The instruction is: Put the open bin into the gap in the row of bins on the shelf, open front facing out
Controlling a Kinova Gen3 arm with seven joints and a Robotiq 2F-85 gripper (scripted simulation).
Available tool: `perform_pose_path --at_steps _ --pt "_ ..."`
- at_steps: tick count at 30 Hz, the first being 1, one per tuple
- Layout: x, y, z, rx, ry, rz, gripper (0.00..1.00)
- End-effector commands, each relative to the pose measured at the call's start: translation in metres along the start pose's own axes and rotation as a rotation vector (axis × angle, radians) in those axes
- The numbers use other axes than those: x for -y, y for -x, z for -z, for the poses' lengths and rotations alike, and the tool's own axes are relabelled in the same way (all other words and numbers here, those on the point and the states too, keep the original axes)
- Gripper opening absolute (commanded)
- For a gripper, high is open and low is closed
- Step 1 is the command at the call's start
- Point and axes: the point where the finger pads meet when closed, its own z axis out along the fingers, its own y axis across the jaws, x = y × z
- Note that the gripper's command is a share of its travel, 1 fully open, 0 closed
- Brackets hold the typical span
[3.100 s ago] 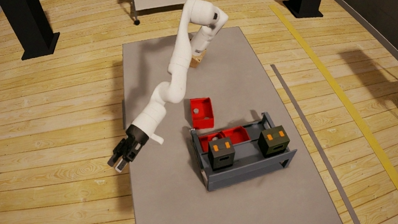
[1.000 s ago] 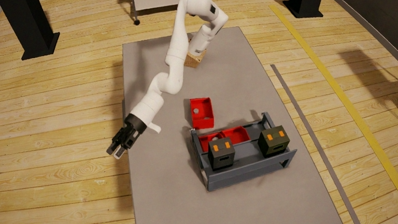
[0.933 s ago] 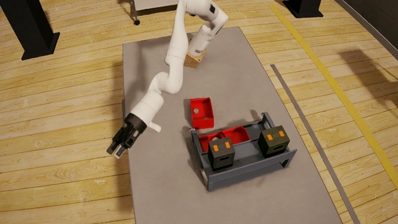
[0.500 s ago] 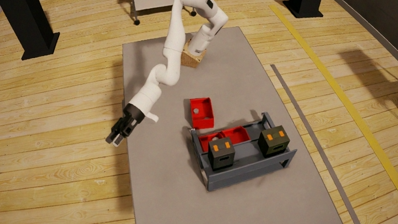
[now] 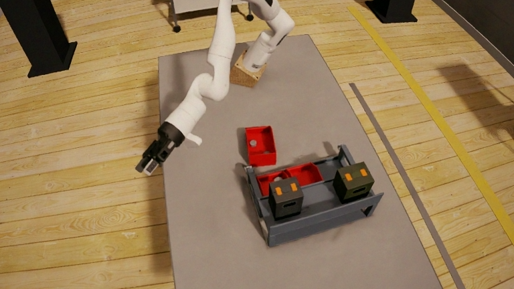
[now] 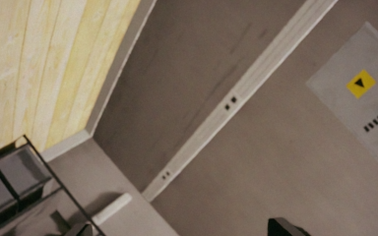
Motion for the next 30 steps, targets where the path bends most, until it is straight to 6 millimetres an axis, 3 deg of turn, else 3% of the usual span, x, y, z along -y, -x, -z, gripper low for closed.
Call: perform_pose_path --at_steps 1,9,14,26,30 --pt "0.007 0.006 0.010 0.001 0.007 0.000 1.00" --pt "0.007 0.006 0.010 0.001 0.007 0.000 1.00" --pt "0.039 0.027 0.043 0.000 0.007 0.001 1.00" --pt "0.039 0.027 0.043 0.000 0.007 0.001 1.00" --pt "0.066 0.045 0.071 0.000 0.007 0.001 1.00"
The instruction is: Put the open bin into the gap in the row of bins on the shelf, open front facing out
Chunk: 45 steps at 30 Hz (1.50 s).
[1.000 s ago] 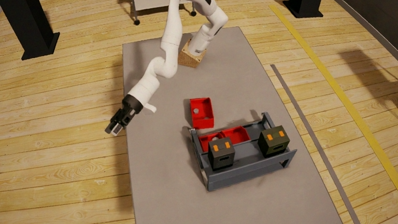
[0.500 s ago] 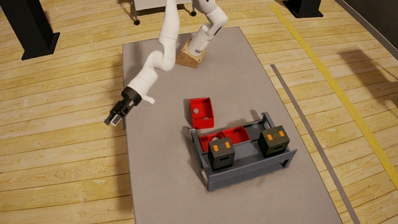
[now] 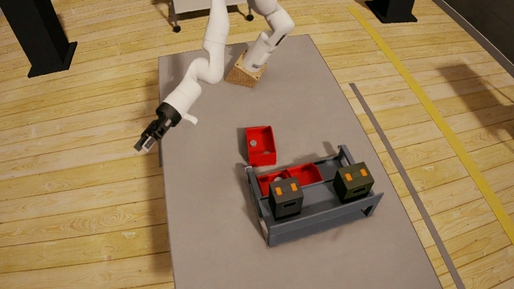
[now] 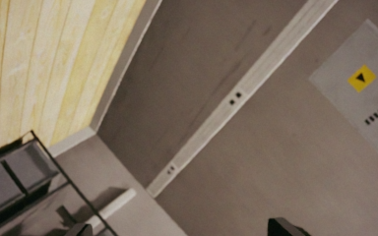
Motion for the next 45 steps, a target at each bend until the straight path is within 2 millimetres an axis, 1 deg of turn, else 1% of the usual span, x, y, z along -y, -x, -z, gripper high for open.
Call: perform_pose_path --at_steps 1,13,18,45 --pt "0.025 0.018 0.027 0.000 0.002 0.001 1.00" --pt "0.025 0.018 0.027 0.000 0.002 0.001 1.00" --pt "0.059 0.042 0.062 0.000 0.002 0.002 1.00" --pt "0.056 0.040 0.059 0.000 0.002 0.002 1.00"
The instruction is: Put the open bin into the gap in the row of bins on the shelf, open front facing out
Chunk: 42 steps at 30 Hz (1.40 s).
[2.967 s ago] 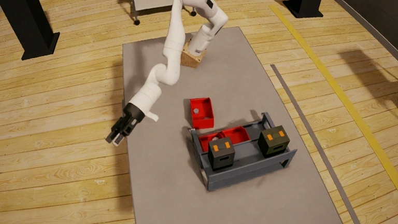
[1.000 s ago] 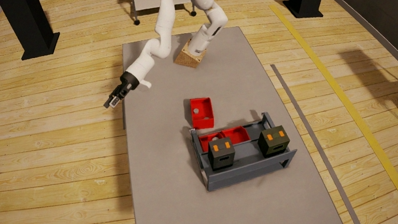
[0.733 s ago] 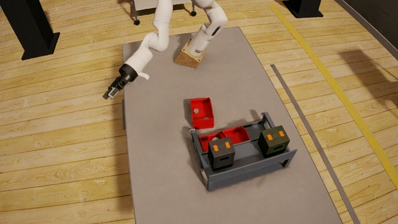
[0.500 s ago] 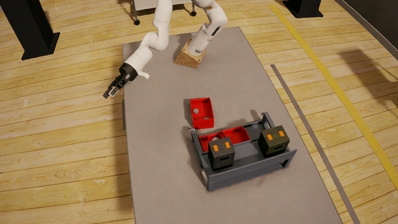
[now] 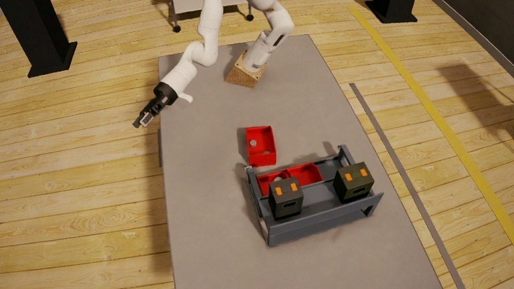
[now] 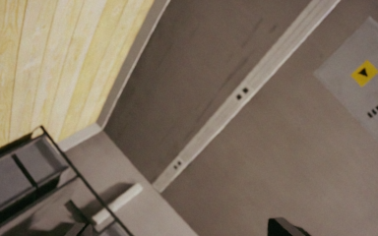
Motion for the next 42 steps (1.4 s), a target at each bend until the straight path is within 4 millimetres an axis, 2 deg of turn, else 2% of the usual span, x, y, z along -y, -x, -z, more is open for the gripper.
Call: perform_pose_path --at_steps 1,19,24,36,41,42 --pt "-0.001 0.001 0.000 0.002 0.001 0.001 1.00" --pt "-0.005 -0.002 -0.004 0.002 0.001 0.001 1.00" --pt "-0.027 -0.030 0.031 -0.163 0.082 0.185 1.00" --pt "-0.027 -0.030 0.031 -0.163 0.082 0.185 1.00" --pt "-0.049 -0.059 0.066 -0.328 0.162 0.370 1.00" --pt "-0.049 -0.059 0.066 -0.328 0.162 0.370 1.00"
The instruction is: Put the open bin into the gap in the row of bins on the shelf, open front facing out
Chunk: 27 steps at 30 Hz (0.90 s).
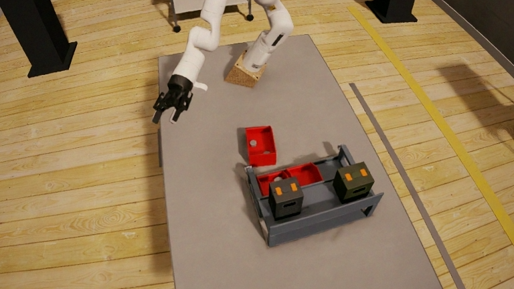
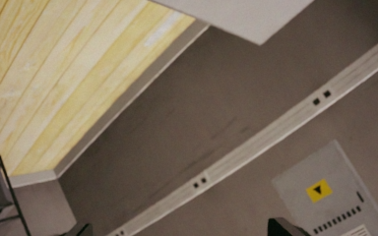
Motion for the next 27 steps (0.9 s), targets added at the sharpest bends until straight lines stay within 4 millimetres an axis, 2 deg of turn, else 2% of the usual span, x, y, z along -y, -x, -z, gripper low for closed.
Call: perform_pose_path --at_steps 1,11,16,27 --pt "-0.019 -0.015 0.013 -0.098 0.052 0.092 1.00" --pt "-0.019 -0.015 0.013 -0.098 0.052 0.092 1.00" --pt "-0.053 -0.043 0.038 -0.262 0.134 0.277 1.00" --pt "-0.053 -0.043 0.038 -0.262 0.134 0.277 1.00"
